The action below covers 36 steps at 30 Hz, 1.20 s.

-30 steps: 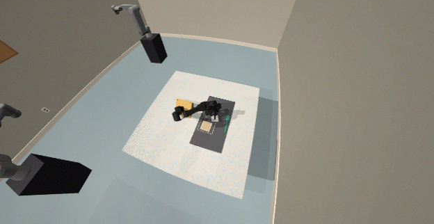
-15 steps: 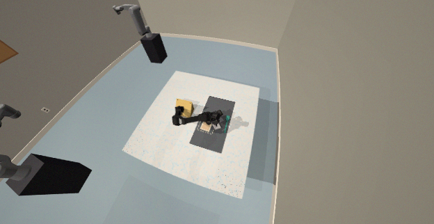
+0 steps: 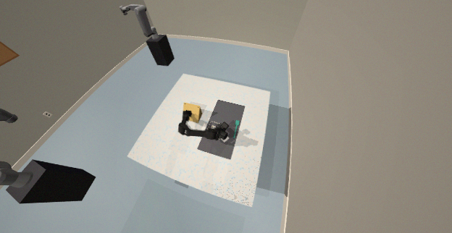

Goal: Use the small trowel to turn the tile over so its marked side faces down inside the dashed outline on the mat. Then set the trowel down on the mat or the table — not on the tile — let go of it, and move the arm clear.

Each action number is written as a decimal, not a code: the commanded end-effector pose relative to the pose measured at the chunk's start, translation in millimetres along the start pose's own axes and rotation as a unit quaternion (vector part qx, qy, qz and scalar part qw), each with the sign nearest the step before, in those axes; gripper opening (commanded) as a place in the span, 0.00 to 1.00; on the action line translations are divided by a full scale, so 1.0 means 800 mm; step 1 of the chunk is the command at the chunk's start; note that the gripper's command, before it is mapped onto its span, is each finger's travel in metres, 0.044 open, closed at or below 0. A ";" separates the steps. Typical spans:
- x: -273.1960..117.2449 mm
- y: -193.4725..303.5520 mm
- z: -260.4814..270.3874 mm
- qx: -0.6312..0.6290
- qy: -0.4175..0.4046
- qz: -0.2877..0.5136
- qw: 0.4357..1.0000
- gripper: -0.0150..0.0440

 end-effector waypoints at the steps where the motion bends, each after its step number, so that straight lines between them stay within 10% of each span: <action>1: -0.024 -0.011 -0.023 -0.031 -0.027 0.019 0.999 0.25; 36: -0.096 -0.023 -0.144 -0.131 -0.138 0.077 0.979 0.25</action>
Point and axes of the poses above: the point midway between the two fingers, 35 mm back from their tips, its own x axis out along the fingers, its own z axis across the jaws, y = z × x, the point moved 3 cm from there along -x, back along the fingers, and after that the axes turned 1 degree about x, right-handed, at the moved point
